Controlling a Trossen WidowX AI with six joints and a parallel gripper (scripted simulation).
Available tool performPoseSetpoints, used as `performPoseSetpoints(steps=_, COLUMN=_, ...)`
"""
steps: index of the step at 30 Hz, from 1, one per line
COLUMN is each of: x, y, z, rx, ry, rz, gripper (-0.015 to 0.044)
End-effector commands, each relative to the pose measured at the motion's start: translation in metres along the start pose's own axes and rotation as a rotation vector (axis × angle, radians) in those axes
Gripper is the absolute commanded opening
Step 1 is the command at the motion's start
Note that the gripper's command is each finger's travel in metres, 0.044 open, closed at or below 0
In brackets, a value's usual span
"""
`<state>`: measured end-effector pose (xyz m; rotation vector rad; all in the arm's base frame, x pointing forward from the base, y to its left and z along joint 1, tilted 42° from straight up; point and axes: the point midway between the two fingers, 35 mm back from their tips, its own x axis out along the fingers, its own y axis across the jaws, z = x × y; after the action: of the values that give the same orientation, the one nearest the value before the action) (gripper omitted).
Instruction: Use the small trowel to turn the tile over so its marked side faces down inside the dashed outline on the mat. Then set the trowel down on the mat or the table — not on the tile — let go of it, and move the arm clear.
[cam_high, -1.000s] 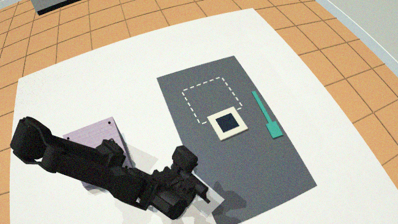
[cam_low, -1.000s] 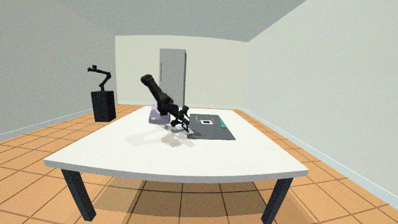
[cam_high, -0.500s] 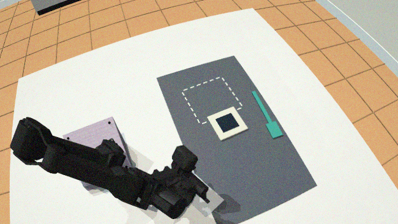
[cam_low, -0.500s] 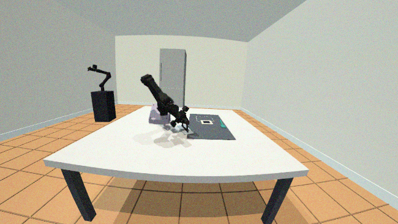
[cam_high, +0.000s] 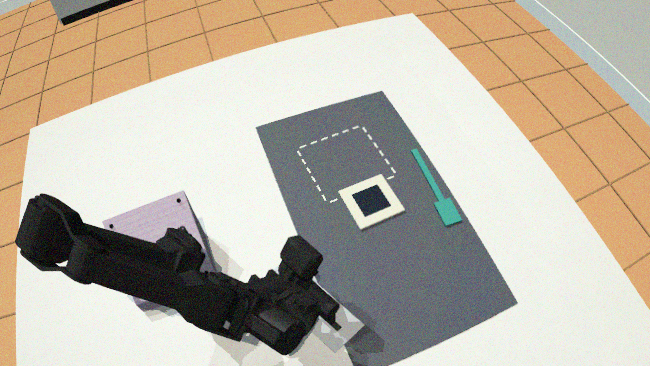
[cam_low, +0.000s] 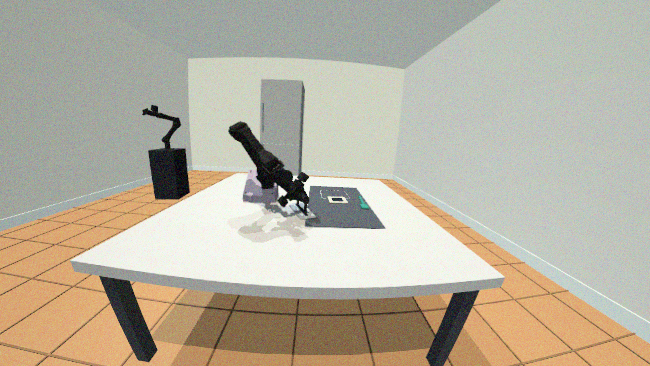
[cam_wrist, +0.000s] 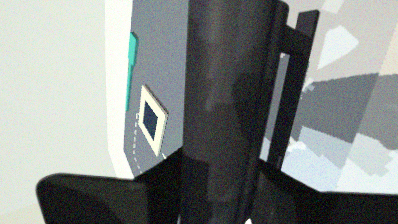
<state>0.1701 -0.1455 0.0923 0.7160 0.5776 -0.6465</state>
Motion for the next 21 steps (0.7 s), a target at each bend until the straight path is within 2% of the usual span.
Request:
performPoseSetpoints(steps=1, x=-0.007, y=0.012, z=0.004, rx=-0.007, ry=-0.007, rz=0.011, gripper=0.0000)
performPoseSetpoints(steps=13, x=-0.037, y=0.043, z=0.002, rx=-0.006, ry=-0.011, rz=0.014, gripper=0.0000)
performPoseSetpoints(steps=21, x=-0.029, y=0.050, z=0.016, rx=-0.002, ry=-0.033, rz=0.003, gripper=0.0000)
